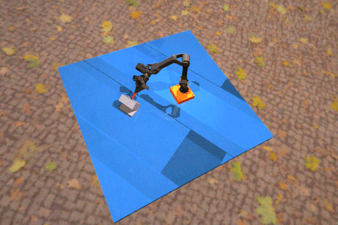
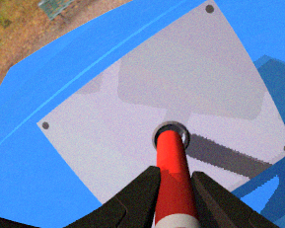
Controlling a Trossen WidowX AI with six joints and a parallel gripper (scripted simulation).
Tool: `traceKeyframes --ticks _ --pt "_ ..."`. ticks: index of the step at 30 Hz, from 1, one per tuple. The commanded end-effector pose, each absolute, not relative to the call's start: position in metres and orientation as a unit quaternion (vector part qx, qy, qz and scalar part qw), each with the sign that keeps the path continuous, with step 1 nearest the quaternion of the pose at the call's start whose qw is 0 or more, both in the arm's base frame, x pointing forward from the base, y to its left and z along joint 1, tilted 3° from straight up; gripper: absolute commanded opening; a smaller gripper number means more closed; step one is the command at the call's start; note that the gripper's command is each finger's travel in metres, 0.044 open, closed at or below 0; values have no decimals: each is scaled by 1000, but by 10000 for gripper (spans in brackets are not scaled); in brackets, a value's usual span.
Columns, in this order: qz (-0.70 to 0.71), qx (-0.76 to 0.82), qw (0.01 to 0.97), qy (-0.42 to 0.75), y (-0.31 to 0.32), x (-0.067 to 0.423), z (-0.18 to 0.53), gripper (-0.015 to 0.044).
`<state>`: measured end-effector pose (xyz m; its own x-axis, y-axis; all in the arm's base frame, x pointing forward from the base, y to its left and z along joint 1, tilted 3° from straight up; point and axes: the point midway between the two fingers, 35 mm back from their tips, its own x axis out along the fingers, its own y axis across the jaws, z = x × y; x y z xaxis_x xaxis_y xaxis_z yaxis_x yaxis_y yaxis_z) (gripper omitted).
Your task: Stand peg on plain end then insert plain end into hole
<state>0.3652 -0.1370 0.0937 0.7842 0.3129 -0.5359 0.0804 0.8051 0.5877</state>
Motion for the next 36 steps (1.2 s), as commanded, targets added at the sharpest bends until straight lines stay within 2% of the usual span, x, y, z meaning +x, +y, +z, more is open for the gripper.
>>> traceKeyframes --ticks 1,36 --pt "67 305 894 323 -136 365 91 0" --pt "67 305 894 322 -134 373 84 0"
